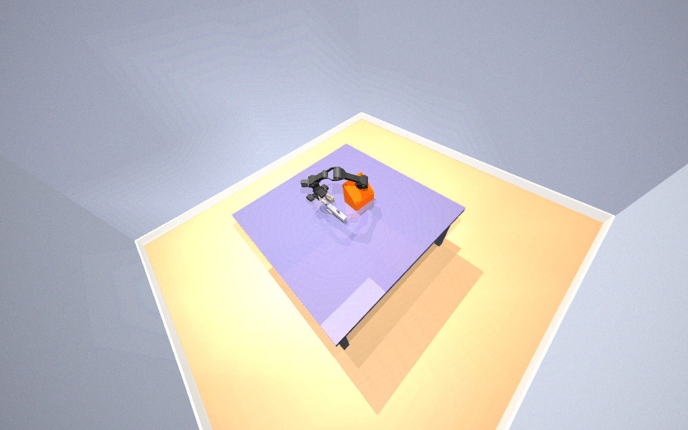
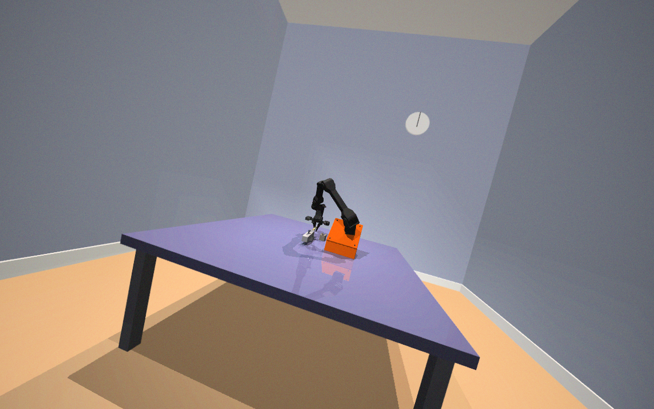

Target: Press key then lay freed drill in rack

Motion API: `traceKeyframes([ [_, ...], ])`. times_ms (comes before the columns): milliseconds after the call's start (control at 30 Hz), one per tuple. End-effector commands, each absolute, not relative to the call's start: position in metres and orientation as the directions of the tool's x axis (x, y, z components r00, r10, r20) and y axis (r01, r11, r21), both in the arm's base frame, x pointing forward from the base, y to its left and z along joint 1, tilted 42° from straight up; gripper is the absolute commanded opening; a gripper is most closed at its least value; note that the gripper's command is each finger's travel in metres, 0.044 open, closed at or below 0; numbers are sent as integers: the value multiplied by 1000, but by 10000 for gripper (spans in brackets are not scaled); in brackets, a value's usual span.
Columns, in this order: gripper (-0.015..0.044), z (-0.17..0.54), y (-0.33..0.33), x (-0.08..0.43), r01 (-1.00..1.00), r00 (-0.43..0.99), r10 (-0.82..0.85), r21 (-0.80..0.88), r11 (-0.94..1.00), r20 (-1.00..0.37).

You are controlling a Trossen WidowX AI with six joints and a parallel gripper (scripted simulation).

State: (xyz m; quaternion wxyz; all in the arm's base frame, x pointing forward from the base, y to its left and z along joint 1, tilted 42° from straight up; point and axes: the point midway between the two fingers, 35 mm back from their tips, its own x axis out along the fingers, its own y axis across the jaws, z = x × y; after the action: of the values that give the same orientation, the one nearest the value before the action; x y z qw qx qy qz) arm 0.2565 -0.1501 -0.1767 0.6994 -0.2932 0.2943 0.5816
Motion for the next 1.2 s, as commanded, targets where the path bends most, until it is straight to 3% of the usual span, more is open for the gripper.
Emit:
traceKeyframes([
  [0, 0, -174, -152, 256, -986, 150, 639, -70, 148, -754],
  [1167, 0, -159, -162, 253, -986, 149, 639, -70, 148, -755],
])
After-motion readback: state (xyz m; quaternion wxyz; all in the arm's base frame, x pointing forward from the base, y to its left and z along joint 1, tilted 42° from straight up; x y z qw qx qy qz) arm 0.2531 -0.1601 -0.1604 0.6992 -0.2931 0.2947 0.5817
